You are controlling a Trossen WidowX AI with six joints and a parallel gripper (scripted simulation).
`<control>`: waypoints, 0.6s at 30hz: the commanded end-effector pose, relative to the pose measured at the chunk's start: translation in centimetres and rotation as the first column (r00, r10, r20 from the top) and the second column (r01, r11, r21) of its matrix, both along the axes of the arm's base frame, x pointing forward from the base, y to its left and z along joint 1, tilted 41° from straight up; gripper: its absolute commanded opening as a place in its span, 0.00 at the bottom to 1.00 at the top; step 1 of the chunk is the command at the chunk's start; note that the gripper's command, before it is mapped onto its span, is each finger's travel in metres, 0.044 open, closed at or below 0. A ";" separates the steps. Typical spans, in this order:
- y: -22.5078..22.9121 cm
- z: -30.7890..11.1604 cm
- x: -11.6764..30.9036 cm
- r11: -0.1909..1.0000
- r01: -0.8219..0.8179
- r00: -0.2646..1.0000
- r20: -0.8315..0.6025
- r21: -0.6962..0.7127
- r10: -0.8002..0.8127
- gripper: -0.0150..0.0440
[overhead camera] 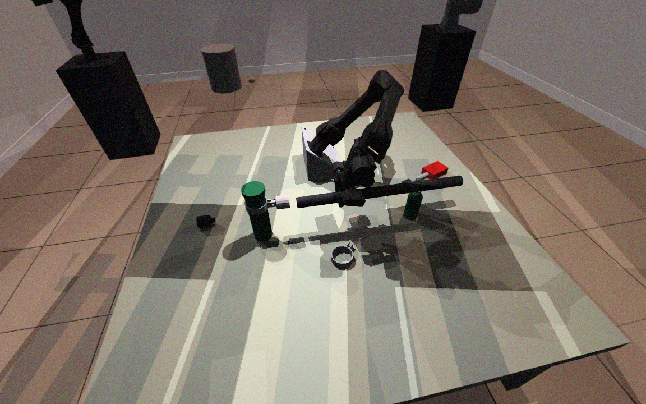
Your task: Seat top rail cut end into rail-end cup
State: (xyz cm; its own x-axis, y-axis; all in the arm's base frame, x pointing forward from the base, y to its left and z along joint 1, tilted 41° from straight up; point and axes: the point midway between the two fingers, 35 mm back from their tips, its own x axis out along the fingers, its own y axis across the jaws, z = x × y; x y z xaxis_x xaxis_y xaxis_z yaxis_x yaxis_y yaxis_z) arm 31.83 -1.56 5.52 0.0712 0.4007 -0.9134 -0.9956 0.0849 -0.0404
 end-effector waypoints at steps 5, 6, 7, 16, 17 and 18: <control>-0.5 0.2 -0.1 1.000 0.002 1.000 -0.002 -0.017 -0.002 0.25; -0.3 0.1 -0.1 1.000 0.001 1.000 -0.003 -0.011 -0.001 0.25; -0.1 0.1 -0.1 1.000 0.001 1.000 -0.003 -0.005 -0.001 0.25; -0.2 0.1 -0.1 1.000 0.001 1.000 -0.003 -0.005 -0.001 0.25; -0.3 0.1 -0.1 1.000 0.001 1.000 -0.003 -0.005 -0.001 0.25; -0.3 0.2 -0.1 1.000 0.001 1.000 -0.003 -0.005 -0.001 0.25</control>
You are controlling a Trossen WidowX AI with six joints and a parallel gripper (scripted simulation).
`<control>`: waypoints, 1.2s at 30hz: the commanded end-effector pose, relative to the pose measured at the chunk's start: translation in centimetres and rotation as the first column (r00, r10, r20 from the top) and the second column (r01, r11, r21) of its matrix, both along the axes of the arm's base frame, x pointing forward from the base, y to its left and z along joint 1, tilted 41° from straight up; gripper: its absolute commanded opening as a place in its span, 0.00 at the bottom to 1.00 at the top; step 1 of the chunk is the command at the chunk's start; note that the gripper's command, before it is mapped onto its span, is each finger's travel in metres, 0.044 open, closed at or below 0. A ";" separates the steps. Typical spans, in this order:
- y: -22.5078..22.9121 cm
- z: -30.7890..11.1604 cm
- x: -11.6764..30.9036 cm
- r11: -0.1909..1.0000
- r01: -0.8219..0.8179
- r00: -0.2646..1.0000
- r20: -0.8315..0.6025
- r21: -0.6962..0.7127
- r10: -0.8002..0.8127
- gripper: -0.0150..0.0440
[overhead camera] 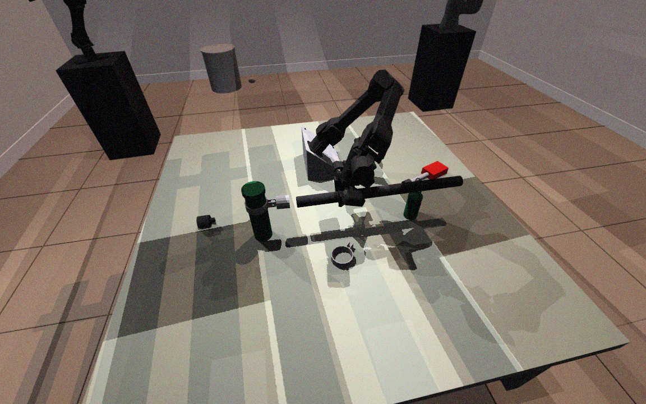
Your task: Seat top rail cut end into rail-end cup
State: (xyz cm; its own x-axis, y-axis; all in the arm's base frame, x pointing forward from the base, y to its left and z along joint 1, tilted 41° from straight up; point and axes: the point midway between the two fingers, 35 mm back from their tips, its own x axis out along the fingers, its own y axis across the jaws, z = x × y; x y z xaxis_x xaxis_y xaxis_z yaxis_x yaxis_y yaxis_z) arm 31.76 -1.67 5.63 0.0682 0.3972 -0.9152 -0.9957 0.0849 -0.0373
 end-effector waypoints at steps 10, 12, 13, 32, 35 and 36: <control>-0.9 0.2 0.0 1.000 0.000 1.000 0.000 -0.002 0.000 0.25; -1.0 0.2 0.0 1.000 0.000 1.000 0.000 -0.002 0.000 0.25; -1.1 0.2 0.0 1.000 0.000 1.000 0.000 -0.002 0.000 0.25; -2.4 -1.4 -0.2 1.000 -0.007 1.000 -0.002 0.007 0.007 0.25; -2.4 -1.4 -0.2 1.000 -0.007 1.000 -0.002 0.007 0.007 0.25; -2.4 -1.4 -0.2 1.000 -0.007 1.000 -0.002 0.007 0.007 0.25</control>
